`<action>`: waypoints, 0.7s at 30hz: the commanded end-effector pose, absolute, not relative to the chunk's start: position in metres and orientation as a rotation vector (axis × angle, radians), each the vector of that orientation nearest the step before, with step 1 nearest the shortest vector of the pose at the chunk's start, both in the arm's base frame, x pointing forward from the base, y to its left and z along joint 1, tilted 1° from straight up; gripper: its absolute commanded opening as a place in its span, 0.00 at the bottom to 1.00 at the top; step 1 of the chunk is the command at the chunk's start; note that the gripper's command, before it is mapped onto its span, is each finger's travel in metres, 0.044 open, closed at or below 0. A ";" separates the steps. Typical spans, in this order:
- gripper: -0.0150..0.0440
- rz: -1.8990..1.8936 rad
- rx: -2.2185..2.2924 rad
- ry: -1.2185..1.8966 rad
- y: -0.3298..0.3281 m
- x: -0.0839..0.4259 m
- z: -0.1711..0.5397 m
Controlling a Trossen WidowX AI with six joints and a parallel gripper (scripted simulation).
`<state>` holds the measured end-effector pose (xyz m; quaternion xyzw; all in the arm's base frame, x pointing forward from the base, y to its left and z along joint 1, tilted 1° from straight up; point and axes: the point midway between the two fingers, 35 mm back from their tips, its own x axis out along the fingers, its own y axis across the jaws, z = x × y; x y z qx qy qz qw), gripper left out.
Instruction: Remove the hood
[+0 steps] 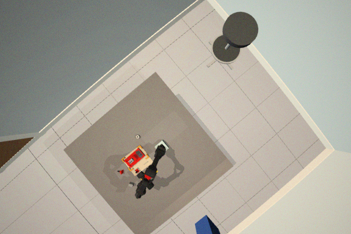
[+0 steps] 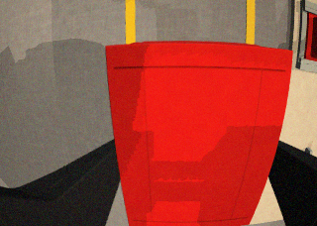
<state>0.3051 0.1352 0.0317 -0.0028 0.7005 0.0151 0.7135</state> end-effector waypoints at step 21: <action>0.25 0.033 -0.001 1.554 0.135 0.303 0.015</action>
